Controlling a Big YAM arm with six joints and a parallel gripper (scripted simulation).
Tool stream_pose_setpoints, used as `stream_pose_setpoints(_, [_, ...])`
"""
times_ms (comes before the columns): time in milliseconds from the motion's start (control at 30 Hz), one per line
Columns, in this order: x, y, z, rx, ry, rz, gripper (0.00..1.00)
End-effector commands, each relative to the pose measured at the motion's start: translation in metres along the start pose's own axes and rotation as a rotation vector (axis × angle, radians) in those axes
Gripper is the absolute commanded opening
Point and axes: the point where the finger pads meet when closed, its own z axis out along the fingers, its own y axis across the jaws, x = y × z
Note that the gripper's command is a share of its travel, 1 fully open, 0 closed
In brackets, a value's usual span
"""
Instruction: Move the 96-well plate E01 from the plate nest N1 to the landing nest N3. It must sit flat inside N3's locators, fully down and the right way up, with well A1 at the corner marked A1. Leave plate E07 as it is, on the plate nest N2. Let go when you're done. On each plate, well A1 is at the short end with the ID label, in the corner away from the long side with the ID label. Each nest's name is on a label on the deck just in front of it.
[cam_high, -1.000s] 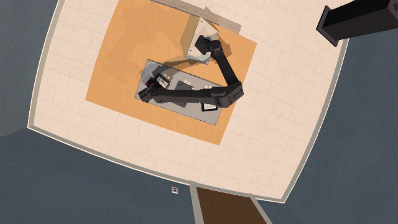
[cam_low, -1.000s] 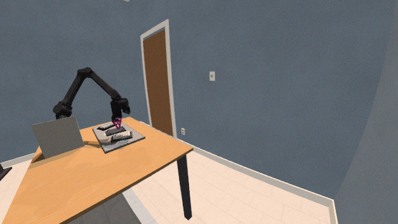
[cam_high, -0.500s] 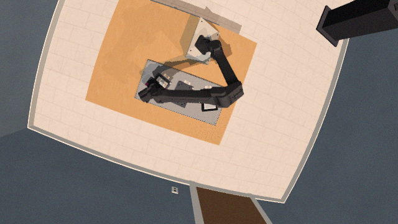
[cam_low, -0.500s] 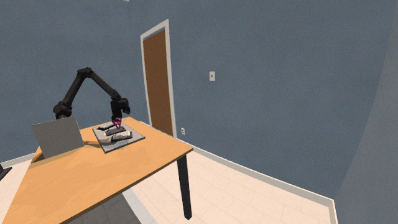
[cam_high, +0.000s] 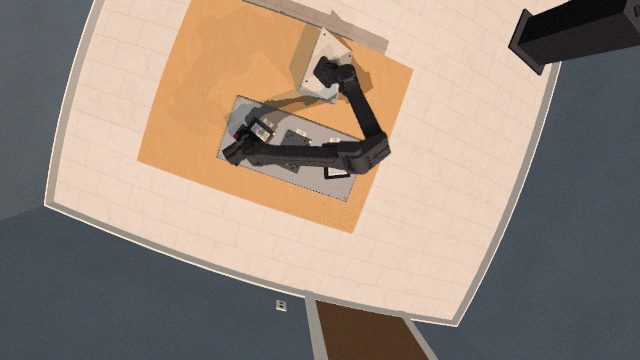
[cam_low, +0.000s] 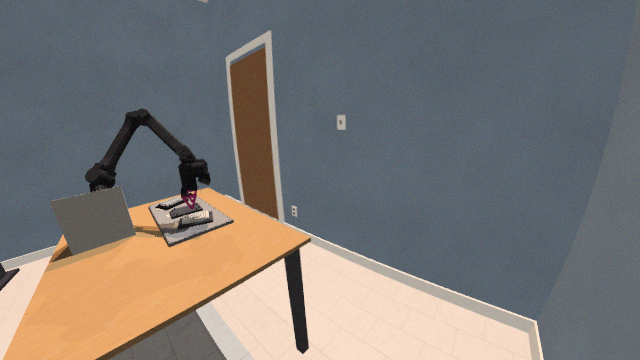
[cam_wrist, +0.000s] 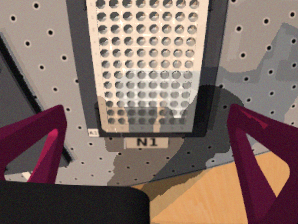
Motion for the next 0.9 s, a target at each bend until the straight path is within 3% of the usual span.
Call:
stream_pose_setpoints(0, [-0.002, 0.000, 0.009, 0.001, -0.003, 0.004, 1.00])
stream_pose_setpoints(200, [-0.004, 0.002, 0.013, 0.003, -0.008, 0.000, 1.00])
stream_pose_setpoints(233, [-0.007, -0.002, 0.003, 0.000, -0.036, 0.010, 1.00])
stream_pose_setpoints(300, [-0.002, 0.000, 0.021, 0.001, -0.002, 0.005, 1.00])
stream_pose_setpoints(700, [-0.002, 0.000, 0.039, 0.000, -0.007, 0.005, 1.00])
stream_pose_setpoints(800, [-0.005, 0.000, 0.034, 0.001, -0.021, 0.006, 1.00])
stream_pose_setpoints(867, [-0.001, 0.000, 0.046, 0.001, -0.002, 0.005, 1.00])
